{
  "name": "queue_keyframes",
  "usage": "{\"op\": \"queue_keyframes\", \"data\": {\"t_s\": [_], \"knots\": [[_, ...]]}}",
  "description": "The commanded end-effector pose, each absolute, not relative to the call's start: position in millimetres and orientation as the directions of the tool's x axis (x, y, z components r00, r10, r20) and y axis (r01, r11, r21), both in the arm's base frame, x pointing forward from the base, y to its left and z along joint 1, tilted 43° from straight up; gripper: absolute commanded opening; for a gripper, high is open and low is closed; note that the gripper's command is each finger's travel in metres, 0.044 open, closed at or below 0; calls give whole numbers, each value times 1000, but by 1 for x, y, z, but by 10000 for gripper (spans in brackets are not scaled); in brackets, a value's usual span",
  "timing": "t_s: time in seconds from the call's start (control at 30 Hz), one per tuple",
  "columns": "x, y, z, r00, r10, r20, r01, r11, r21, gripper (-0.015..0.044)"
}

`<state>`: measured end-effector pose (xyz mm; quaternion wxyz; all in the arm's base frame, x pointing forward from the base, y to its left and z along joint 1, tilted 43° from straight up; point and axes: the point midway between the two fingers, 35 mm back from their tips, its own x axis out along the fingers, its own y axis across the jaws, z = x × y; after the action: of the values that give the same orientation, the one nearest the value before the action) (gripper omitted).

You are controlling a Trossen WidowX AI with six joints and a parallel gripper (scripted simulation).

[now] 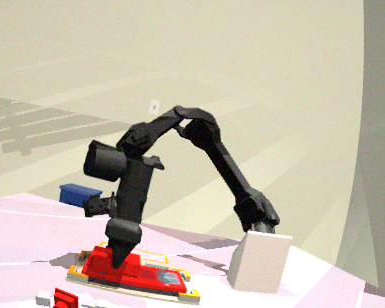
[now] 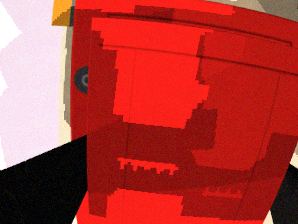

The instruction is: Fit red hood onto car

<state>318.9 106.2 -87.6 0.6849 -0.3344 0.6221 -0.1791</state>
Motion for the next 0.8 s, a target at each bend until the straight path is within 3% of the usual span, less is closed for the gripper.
{"op": "queue_keyframes", "data": {"t_s": [0.0,0.07,0.47,0.77], "knots": [[319,106,-88,162,-661,-732,-171,712,-681,394],[319,106,-88,162,-661,-732,-171,712,-681,440],[314,154,-36,107,-665,-739,-172,719,-673,440],[313,155,-35,105,-666,-739,-172,719,-673,440]]}}
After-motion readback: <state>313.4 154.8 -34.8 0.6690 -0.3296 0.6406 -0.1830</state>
